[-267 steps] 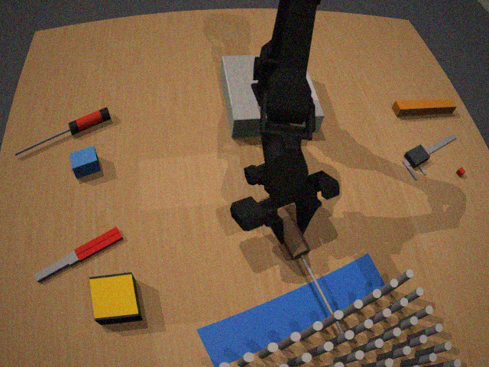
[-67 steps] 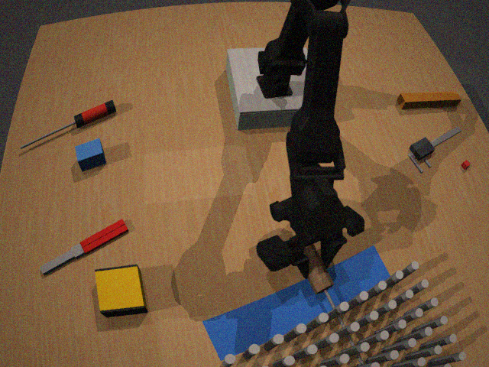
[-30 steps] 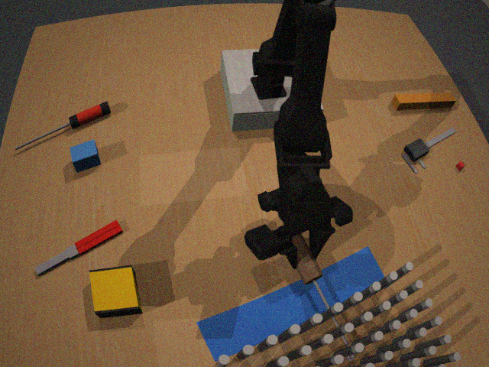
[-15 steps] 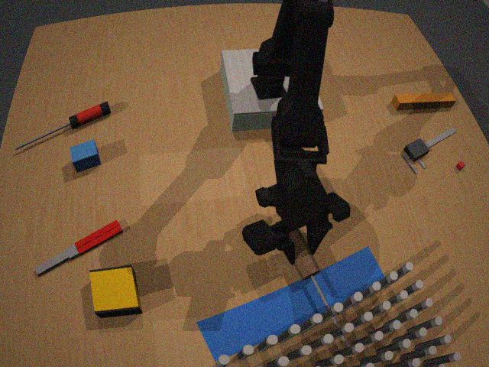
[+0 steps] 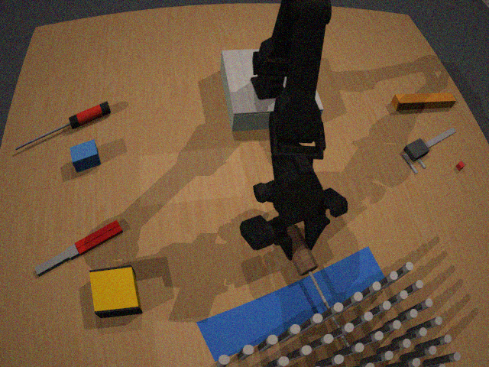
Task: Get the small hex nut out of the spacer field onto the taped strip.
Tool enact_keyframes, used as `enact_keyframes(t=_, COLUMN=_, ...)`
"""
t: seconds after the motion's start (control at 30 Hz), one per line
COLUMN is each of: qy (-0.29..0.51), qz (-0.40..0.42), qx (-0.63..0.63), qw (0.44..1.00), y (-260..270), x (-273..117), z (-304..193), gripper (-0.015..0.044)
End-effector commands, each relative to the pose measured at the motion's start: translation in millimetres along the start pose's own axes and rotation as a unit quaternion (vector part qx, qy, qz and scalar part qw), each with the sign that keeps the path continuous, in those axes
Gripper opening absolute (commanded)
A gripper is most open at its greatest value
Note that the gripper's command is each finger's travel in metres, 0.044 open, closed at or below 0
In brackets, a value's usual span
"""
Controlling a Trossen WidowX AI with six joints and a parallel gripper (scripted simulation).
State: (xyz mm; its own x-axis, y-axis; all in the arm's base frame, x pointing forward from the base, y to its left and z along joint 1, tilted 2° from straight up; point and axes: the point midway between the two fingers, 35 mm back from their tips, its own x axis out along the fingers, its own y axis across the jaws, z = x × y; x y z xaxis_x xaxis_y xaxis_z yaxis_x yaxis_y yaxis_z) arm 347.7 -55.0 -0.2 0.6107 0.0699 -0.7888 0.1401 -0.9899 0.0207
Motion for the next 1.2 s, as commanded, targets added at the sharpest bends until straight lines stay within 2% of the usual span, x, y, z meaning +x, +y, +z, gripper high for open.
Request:
enact_keyframes(t=0.0, qy=0.001, qz=-0.001, qx=-0.003, qw=1.0, y=-0.8, x=-2.5, z=2.9, gripper=0.0)
enact_keyframes(t=1.17, qy=0.0, qz=-0.002, qx=-0.002, qw=1.0, y=-0.6, x=-15.3, z=22.7, gripper=0.0)
